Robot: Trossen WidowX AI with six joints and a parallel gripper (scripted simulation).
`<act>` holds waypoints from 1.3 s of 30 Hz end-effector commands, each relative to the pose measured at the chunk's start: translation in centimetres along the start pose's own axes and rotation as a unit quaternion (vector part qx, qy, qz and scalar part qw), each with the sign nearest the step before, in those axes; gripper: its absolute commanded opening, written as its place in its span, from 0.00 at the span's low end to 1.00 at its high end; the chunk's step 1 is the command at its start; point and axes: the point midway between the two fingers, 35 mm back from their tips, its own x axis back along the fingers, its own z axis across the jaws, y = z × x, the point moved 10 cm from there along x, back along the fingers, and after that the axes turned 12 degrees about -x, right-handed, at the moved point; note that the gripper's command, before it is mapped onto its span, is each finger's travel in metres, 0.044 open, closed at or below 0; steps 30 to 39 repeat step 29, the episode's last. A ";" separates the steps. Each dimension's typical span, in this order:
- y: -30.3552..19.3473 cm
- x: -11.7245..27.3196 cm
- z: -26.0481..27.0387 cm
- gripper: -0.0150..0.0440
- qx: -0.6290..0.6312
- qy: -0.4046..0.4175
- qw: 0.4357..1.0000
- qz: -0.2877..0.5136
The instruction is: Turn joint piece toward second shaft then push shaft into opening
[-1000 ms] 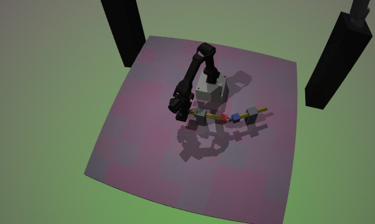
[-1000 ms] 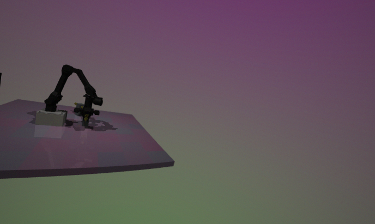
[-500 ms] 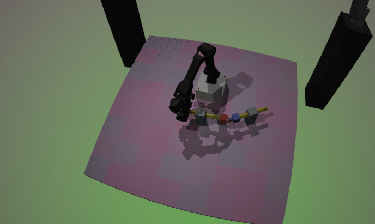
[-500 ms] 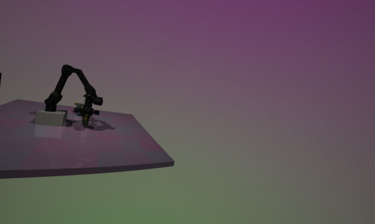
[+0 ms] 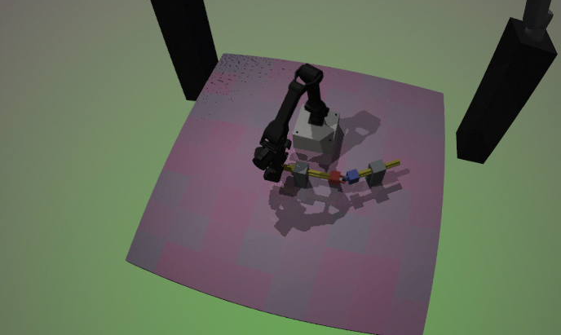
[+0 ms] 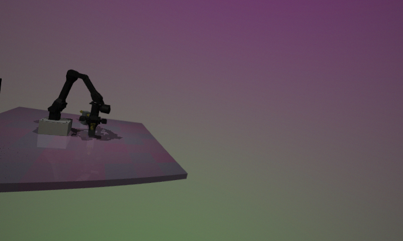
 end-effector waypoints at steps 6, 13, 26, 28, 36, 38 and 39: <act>0.0 0.0 0.0 0.81 0.000 0.001 1.000 0.000; 0.0 0.0 0.0 1.00 0.000 0.001 1.000 0.000; 0.2 2.9 0.0 1.00 0.001 0.002 1.000 0.005; 0.2 2.9 0.0 1.00 0.001 0.002 1.000 0.005; 0.2 2.9 0.0 1.00 0.001 0.002 1.000 0.005; 0.2 2.9 0.0 1.00 0.001 0.002 1.000 0.005; 0.2 2.9 0.0 1.00 0.001 0.002 1.000 0.005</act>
